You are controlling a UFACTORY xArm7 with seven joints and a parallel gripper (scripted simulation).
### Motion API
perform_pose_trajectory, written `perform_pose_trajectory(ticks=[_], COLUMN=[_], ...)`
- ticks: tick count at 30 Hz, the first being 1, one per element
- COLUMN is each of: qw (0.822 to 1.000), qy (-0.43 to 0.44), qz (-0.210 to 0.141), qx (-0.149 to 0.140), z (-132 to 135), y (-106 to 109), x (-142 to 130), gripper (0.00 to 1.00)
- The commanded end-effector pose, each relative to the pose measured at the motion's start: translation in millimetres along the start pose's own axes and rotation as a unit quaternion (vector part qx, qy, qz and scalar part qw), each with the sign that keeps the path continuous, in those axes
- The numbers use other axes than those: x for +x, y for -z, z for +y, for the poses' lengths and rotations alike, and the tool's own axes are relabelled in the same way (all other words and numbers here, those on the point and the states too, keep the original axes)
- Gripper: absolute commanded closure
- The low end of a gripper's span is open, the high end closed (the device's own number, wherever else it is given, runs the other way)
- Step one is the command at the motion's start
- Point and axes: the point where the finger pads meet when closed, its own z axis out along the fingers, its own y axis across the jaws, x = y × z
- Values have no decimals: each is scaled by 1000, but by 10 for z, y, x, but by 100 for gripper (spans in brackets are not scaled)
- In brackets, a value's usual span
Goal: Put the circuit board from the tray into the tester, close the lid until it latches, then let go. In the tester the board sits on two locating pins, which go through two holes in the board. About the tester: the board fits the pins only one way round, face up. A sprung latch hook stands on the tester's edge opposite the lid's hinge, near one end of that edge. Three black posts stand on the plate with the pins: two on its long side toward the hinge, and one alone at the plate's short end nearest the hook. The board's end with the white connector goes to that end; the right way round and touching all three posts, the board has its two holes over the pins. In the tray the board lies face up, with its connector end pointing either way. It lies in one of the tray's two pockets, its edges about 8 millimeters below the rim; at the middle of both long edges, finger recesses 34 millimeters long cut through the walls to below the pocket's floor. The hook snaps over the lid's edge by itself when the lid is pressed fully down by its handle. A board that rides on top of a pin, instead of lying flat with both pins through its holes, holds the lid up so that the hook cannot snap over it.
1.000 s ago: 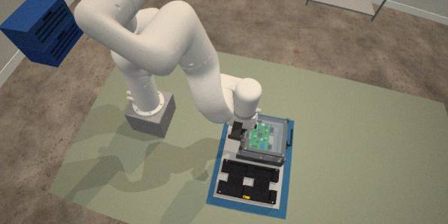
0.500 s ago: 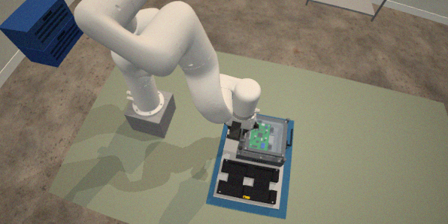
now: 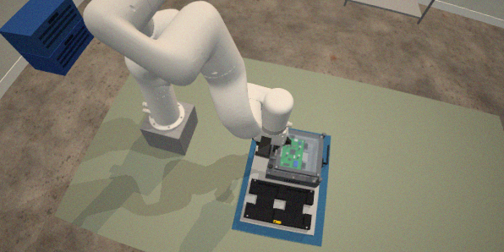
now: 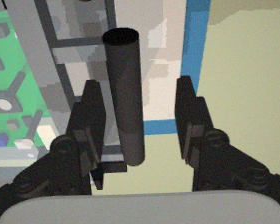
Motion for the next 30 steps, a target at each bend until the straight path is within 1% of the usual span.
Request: perform_pose_trajectory(ticks=[1,19,30], qw=[1000,1000,1000], qy=[0,0,0], qz=[1,1,1], qx=[8,8,8], z=[-69,-69,-66], y=[33,42,177], x=[10,10,10], gripper=[49,49,49])
